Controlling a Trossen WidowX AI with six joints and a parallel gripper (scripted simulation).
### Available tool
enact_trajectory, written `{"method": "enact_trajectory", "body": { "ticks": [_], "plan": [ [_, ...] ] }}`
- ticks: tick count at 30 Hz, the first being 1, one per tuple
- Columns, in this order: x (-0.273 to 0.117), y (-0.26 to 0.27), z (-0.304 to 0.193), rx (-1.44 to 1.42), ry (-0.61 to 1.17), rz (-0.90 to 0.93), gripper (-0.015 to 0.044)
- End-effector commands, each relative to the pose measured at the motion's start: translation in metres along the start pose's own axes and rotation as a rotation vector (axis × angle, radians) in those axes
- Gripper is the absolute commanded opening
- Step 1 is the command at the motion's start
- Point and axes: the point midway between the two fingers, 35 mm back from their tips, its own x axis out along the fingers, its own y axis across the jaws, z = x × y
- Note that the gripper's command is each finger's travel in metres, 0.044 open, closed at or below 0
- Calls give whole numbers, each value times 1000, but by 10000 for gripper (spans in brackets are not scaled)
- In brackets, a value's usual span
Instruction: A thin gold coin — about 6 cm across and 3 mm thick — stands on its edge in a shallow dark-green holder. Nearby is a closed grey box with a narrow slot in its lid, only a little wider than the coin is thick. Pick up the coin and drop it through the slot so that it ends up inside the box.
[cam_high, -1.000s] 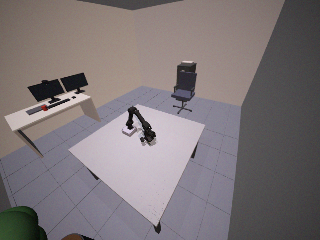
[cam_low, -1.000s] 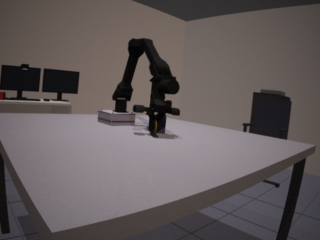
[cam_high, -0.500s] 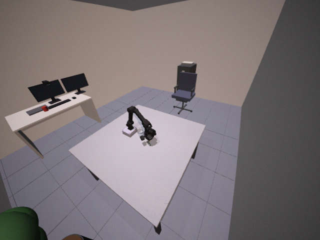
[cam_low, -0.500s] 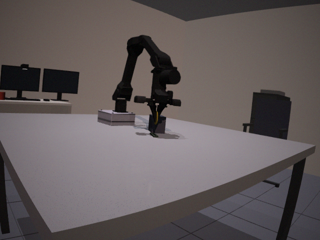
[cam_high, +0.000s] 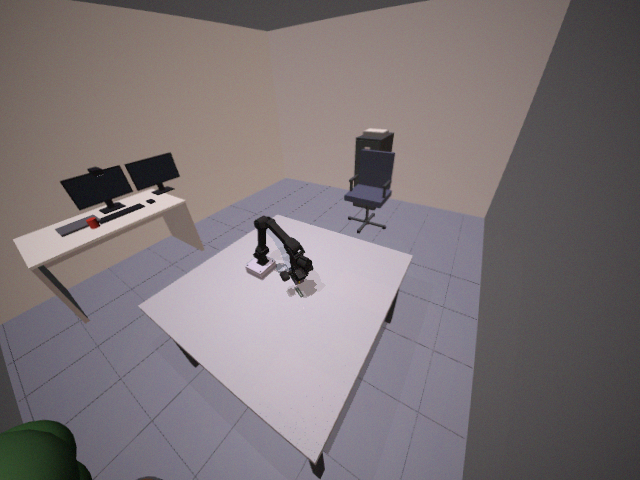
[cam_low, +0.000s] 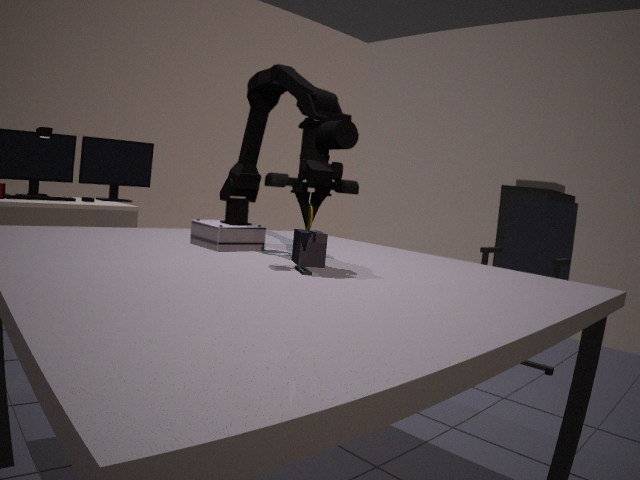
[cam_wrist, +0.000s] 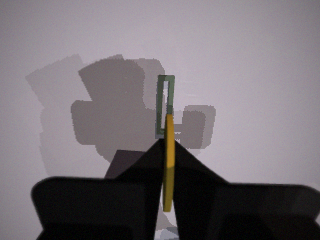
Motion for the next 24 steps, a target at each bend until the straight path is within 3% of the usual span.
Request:
{"method": "enact_trajectory", "body": {
  "ticks": [1,24],
  "plan": [
    [-8,0,-1,0,-1,-2,0],
    [-11,14,-38,37,3,0,0]
  ]
}}
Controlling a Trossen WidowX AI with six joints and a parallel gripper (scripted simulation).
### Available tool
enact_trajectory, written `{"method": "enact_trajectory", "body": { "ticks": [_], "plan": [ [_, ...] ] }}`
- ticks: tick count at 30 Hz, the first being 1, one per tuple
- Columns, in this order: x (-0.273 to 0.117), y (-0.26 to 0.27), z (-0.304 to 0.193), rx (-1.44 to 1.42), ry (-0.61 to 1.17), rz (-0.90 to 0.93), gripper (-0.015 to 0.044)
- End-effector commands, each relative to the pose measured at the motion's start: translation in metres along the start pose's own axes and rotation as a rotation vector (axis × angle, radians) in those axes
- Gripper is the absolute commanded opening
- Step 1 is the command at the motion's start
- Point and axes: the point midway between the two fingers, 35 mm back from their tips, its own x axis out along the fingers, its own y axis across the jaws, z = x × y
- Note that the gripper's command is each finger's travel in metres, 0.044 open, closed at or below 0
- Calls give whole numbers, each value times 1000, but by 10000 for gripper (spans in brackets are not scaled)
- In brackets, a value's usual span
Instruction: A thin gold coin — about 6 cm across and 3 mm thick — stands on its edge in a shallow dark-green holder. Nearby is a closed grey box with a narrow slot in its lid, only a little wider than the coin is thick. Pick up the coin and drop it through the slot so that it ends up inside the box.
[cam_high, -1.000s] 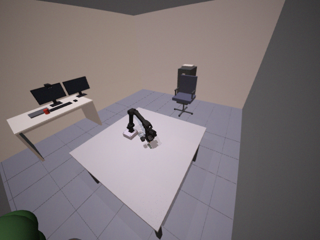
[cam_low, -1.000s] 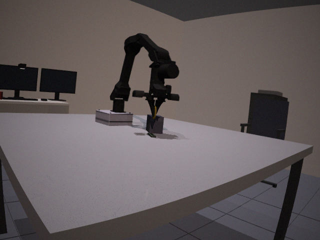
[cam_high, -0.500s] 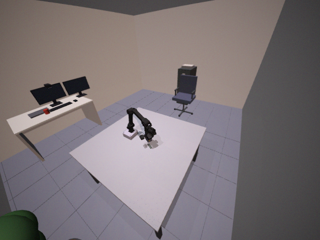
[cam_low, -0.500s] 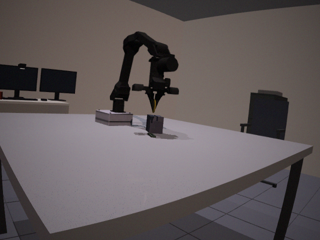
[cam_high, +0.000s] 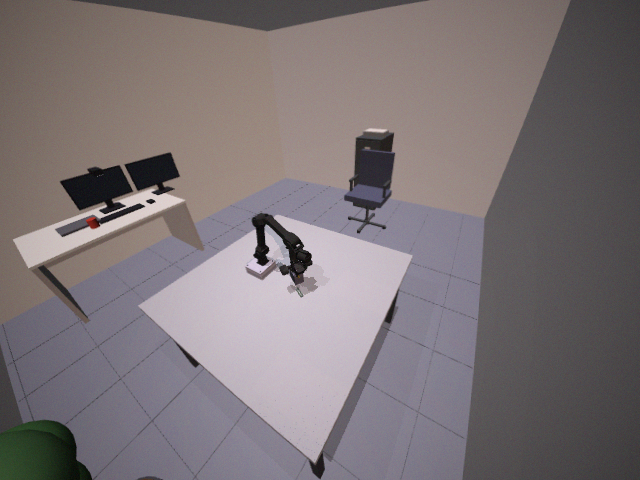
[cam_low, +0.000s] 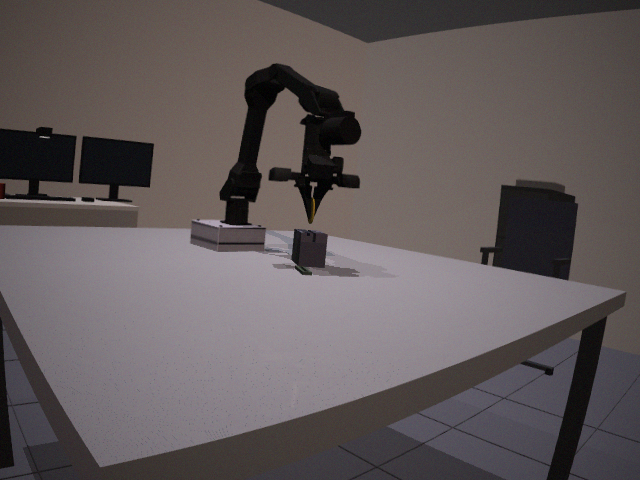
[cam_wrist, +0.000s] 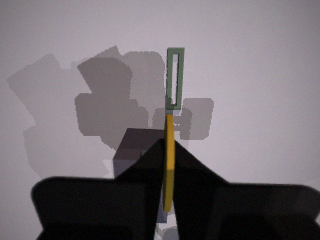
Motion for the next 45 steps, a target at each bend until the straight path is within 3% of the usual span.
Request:
{"method": "enact_trajectory", "body": {
  "ticks": [1,31,45],
  "plan": [
    [1,3,-9,5,4,-4,0],
    [4,22,-84,6,10,-2,0],
    [2,23,-82,0,10,2,0]
  ]
}}
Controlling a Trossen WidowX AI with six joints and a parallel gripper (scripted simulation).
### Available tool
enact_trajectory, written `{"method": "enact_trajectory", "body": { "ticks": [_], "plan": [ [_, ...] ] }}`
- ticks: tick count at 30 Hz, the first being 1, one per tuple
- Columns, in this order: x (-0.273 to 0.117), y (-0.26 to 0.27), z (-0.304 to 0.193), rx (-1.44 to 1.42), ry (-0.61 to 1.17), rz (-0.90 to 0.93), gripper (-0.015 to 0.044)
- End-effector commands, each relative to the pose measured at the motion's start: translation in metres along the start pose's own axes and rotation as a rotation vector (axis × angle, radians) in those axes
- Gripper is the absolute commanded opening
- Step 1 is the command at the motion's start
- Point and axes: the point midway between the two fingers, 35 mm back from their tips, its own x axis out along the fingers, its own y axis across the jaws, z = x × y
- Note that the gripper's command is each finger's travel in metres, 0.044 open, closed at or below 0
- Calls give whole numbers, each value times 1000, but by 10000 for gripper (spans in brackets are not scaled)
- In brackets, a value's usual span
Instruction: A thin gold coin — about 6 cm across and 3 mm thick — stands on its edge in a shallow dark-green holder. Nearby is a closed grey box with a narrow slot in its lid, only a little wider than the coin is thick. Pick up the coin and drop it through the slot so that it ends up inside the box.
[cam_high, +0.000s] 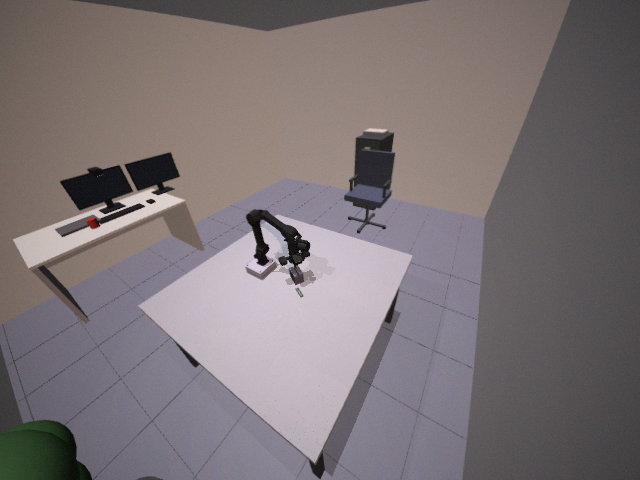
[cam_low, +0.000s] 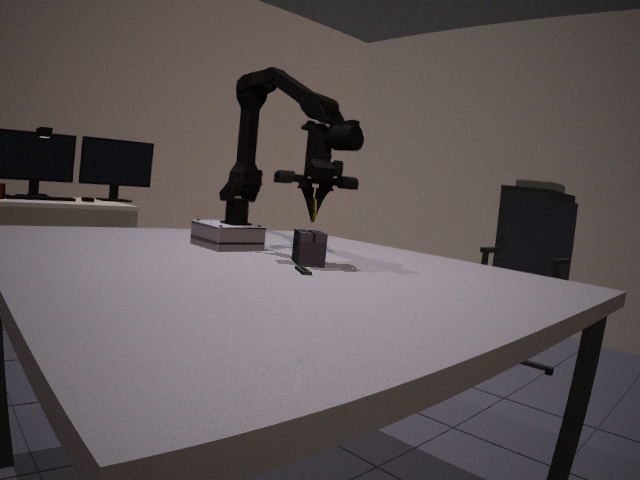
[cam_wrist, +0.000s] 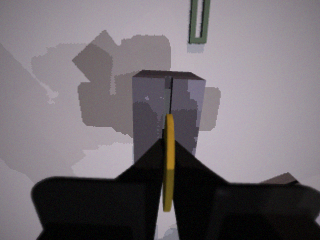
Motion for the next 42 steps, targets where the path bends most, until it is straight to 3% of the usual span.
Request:
{"method": "enact_trajectory", "body": {
  "ticks": [1,42],
  "plan": [
    [0,0,-1,-2,1,1,0],
    [10,-2,-5,-3,-2,2,0]
  ]
}}
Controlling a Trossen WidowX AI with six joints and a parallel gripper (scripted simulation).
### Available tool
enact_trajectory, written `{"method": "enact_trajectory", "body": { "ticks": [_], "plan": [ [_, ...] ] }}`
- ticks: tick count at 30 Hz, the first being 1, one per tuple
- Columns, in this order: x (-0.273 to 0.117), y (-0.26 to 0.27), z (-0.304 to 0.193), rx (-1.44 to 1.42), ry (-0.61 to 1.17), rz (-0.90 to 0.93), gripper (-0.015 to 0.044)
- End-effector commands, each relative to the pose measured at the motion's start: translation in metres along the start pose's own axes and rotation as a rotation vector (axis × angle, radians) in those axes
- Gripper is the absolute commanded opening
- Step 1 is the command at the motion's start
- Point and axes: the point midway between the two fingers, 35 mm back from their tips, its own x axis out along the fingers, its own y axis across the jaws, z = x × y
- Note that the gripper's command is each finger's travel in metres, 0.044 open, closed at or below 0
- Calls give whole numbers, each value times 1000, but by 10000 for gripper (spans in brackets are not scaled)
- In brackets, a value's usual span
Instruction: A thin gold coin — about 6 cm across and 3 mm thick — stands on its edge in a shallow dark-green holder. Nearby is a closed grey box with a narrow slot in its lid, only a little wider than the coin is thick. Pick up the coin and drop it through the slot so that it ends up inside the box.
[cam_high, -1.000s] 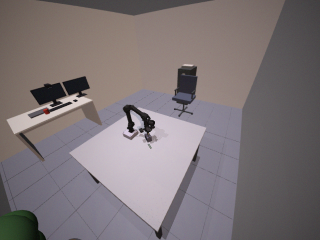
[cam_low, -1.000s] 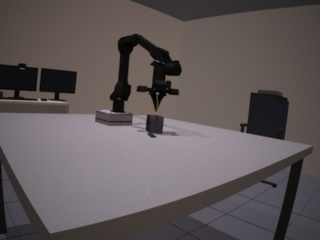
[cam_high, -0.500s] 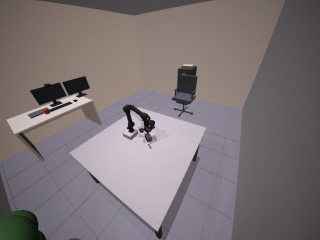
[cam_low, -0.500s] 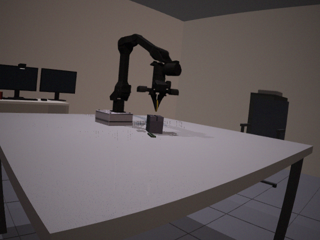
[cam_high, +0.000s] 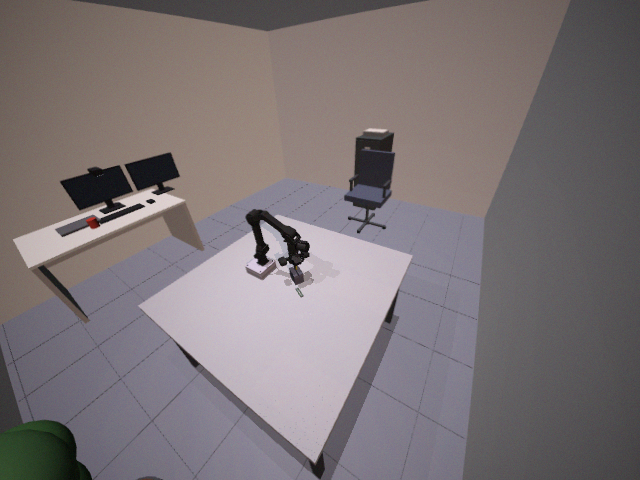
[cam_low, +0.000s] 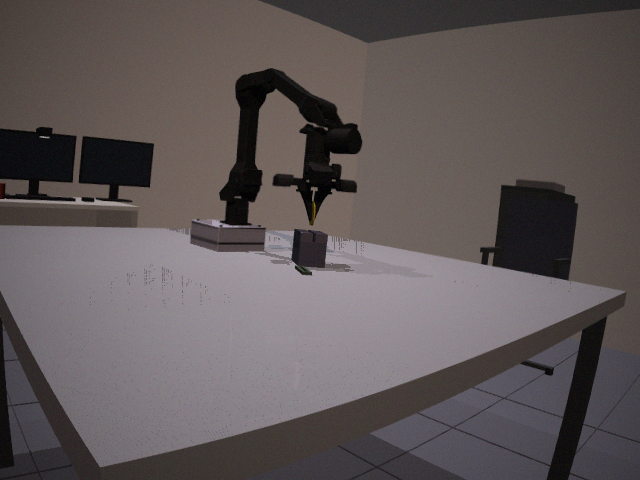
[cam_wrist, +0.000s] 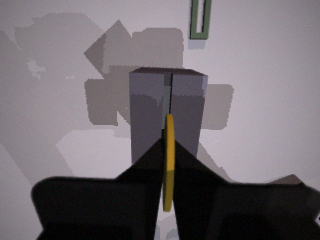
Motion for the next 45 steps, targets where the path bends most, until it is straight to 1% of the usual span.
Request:
{"method": "enact_trajectory", "body": {
  "ticks": [1,28,34,43,45],
  "plan": [
    [3,0,-1,-6,3,-2,0],
    [14,0,0,-3,3,-3,0],
    [11,0,0,1,1,-1,157],
    [11,0,0,1,1,-1,161],
    [9,0,0,1,1,-1,213]
  ]
}}
